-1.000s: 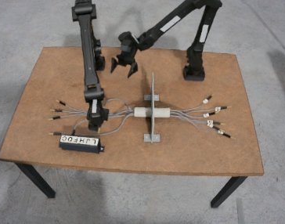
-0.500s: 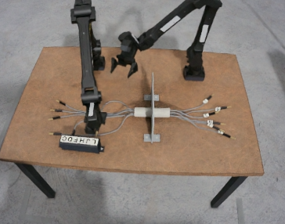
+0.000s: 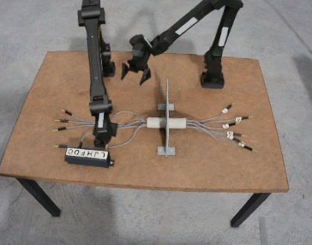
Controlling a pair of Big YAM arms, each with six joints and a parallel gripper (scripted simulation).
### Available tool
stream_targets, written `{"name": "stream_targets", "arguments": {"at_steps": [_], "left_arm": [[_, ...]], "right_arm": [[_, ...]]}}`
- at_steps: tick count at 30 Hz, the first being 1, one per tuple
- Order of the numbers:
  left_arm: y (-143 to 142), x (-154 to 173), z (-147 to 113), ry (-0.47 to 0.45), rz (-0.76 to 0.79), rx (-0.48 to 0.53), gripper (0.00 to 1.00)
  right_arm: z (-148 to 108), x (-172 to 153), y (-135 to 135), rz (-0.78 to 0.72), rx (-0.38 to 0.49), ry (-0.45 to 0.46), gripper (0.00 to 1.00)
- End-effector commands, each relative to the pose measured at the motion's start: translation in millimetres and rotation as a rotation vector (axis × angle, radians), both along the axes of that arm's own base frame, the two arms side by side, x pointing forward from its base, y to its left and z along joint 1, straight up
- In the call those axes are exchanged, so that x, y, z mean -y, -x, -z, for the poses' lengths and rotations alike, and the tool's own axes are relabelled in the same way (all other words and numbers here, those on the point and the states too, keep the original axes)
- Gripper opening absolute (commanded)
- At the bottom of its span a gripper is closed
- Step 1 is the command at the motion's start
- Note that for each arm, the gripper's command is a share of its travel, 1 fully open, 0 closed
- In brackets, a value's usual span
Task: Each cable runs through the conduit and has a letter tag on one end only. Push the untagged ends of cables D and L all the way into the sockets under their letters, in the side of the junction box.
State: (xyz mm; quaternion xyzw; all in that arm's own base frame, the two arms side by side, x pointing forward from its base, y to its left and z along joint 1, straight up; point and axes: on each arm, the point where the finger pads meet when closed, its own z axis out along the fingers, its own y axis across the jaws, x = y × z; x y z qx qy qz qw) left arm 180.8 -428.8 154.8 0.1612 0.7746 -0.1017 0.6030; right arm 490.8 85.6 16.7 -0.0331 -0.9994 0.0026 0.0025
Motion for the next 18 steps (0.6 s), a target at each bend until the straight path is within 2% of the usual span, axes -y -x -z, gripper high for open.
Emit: {"name": "stream_targets", "arguments": {"at_steps": [1, 10, 11, 18], "left_arm": [[0, 11, -15, 0.049, -0.004, -0.001, 1.00], [0, 11, -15, 0.049, -0.004, -0.001, 1.00], [0, 11, -15, 0.049, -0.004, -0.001, 1.00], [0, 11, -15, 0.049, -0.004, -0.001, 1.00]], "right_arm": [[-21, -9, -29, 0.000, 0.075, -0.009, 0.06], [-21, 2, -29, 0.012, 0.069, -0.008, 0.06], [-2, 5, -18, 0.008, 0.027, -0.001, 0.06], [1, 1, -16, 0.000, 0.023, -0.003, 0.06]]}}
